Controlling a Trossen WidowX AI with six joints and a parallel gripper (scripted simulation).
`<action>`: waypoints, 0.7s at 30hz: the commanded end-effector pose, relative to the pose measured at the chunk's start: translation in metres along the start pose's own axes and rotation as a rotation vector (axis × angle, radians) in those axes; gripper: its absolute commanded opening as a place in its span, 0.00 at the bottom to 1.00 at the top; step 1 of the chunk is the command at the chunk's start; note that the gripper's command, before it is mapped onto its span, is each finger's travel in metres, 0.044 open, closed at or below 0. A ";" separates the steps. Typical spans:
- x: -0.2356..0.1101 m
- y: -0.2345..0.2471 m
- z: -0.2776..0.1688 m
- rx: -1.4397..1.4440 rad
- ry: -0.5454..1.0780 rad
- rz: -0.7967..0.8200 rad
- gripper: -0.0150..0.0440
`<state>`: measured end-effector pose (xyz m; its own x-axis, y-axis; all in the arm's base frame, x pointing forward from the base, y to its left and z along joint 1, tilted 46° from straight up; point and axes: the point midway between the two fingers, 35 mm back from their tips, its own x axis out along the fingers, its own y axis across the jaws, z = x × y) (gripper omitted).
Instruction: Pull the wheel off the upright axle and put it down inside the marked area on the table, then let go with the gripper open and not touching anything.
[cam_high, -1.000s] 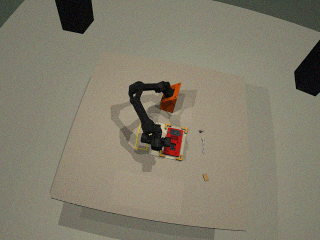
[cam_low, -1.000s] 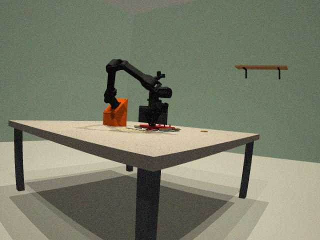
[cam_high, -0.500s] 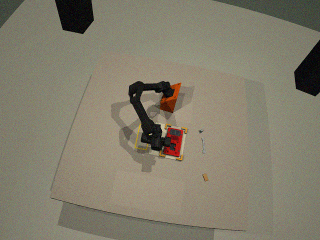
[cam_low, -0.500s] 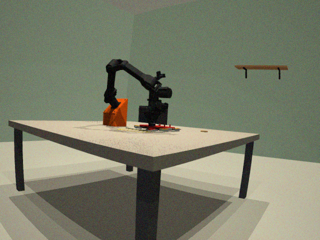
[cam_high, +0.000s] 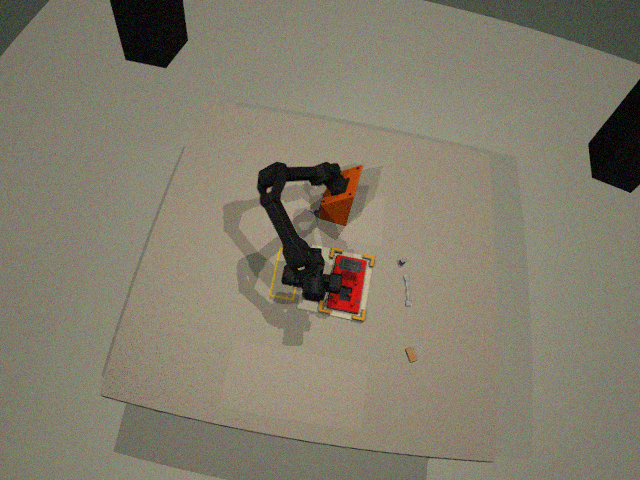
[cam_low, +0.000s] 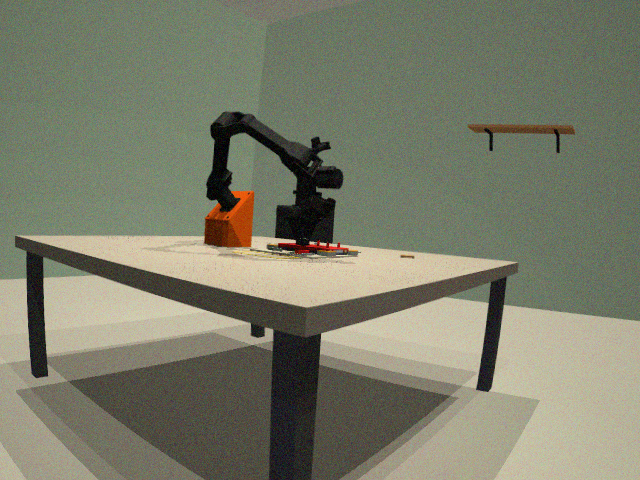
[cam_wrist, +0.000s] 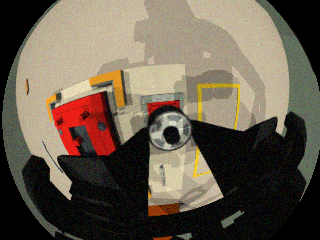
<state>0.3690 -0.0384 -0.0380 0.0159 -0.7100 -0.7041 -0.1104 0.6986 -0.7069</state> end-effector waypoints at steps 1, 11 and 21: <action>-0.005 0.000 0.002 0.003 -0.007 0.001 0.25; -0.008 0.000 0.002 0.002 -0.008 0.001 0.25; -0.011 0.000 0.002 0.002 -0.008 0.001 0.25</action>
<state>0.3689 -0.0342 -0.0339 0.0153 -0.7115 -0.7025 -0.1116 0.6970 -0.7083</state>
